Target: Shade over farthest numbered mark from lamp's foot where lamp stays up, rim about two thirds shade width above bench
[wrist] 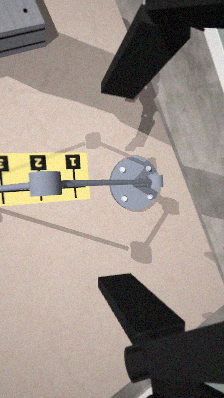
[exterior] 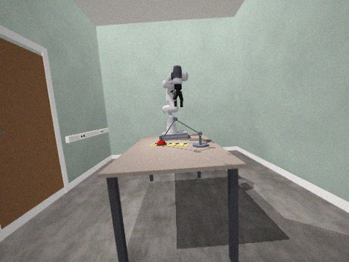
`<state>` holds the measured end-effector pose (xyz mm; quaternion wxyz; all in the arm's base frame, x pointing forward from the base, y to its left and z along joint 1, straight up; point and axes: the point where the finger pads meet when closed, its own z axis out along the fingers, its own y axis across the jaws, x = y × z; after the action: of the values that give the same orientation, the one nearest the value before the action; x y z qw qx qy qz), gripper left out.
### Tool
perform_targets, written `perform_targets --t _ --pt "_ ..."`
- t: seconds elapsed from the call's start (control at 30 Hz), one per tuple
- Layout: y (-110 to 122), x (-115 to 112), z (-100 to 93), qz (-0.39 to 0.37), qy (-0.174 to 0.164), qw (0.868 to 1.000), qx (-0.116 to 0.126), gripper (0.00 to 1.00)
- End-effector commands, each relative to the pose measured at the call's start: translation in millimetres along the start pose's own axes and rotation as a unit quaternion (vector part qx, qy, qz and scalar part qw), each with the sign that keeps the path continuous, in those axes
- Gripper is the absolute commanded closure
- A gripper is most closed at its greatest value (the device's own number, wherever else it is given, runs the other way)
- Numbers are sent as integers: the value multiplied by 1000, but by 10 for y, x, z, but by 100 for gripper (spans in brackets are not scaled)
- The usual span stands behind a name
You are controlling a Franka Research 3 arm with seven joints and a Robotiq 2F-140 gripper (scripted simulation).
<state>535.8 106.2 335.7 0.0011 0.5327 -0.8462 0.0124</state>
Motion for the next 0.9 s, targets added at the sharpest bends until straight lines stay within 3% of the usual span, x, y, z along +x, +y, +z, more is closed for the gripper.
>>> perform_targets --t 0.0,0.07,0.87 --pt "0 127 -5 -30 -9 1000 0 0" --pt "0 127 -5 -30 -9 1000 0 0" --pt "15 1138 -9 11 2 1000 0 0"
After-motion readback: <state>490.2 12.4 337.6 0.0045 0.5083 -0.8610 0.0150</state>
